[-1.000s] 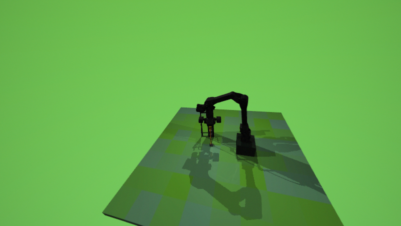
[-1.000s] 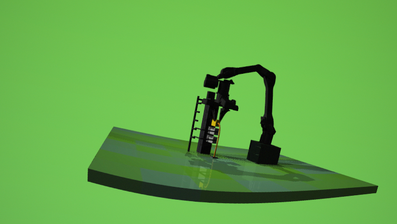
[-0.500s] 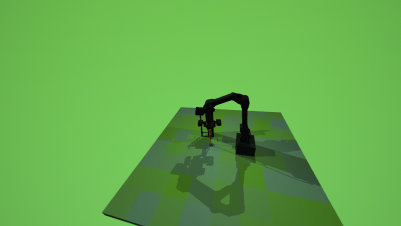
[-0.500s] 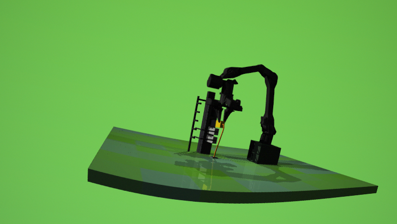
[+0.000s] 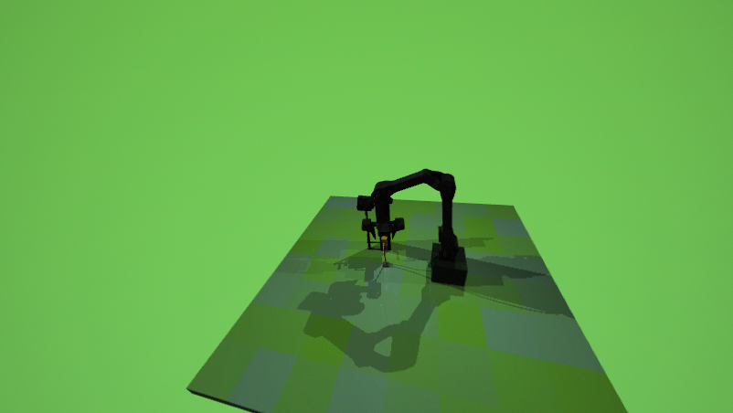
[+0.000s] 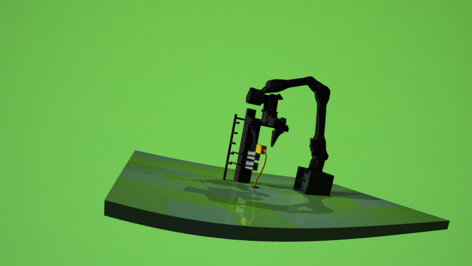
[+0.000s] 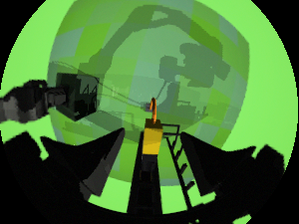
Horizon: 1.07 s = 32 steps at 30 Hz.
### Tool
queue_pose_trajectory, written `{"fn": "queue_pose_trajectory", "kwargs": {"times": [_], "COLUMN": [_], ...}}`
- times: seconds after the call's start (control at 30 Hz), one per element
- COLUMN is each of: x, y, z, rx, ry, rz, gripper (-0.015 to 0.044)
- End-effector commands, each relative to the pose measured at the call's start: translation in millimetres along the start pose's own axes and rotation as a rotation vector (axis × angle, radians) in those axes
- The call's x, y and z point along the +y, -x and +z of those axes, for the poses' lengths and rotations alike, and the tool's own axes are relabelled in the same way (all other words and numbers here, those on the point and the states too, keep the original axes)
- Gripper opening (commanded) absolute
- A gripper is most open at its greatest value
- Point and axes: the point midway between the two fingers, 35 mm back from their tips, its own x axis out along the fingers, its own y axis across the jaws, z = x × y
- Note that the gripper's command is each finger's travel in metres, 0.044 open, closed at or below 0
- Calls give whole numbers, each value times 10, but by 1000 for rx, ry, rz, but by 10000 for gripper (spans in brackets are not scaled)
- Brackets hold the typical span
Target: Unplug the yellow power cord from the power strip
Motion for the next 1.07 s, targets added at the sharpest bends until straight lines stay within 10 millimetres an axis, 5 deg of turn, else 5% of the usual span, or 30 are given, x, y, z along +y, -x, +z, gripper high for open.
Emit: {"fn": "queue_pose_trajectory", "kwargs": {"times": [0.0, 0.1, 1.03], "x": [-21, -5, -5], "y": [78, 120, 120], "z": [306, 513, 513], "rx": [-6, -8, -8], "ry": [4, 4, 4], "rz": [-7, -7, -7], "gripper": [440, 440, 440]}}
